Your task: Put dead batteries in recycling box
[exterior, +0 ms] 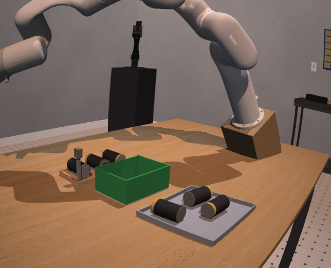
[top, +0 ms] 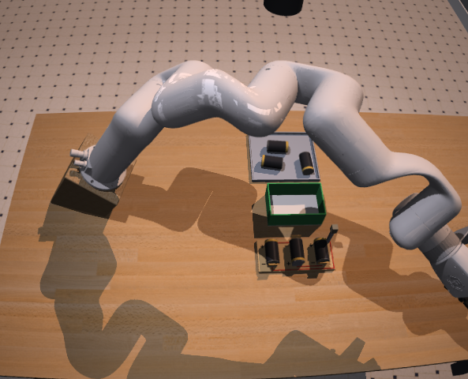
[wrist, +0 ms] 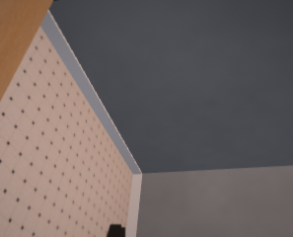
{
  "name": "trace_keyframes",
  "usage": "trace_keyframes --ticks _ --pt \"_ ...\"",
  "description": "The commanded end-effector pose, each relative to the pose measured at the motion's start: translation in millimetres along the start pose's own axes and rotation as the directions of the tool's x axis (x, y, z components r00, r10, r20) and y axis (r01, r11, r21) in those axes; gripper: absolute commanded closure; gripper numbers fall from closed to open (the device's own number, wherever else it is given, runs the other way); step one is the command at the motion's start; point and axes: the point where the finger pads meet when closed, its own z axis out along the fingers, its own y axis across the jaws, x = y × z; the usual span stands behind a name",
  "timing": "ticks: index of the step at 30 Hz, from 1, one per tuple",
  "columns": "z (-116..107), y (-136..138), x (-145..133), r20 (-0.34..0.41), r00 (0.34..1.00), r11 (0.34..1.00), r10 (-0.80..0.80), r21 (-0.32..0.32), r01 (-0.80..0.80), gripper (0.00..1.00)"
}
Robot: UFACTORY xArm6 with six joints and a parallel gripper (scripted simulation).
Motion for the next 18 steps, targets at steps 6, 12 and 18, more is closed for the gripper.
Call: trace_keyframes --ticks 6,12,18 --pt "-0.2 3.7 1.0 -0.001 1.0 1.0 0.002 -0.005 -0.002 0.0" --pt "-0.2 3.7 1.0 -0.001 1.0 1.0 0.002 -0.005 -0.002 0.0" --pt "-0.2 3.7 1.0 -0.001 1.0 1.0 0.002 -0.005 -0.002 0.0"
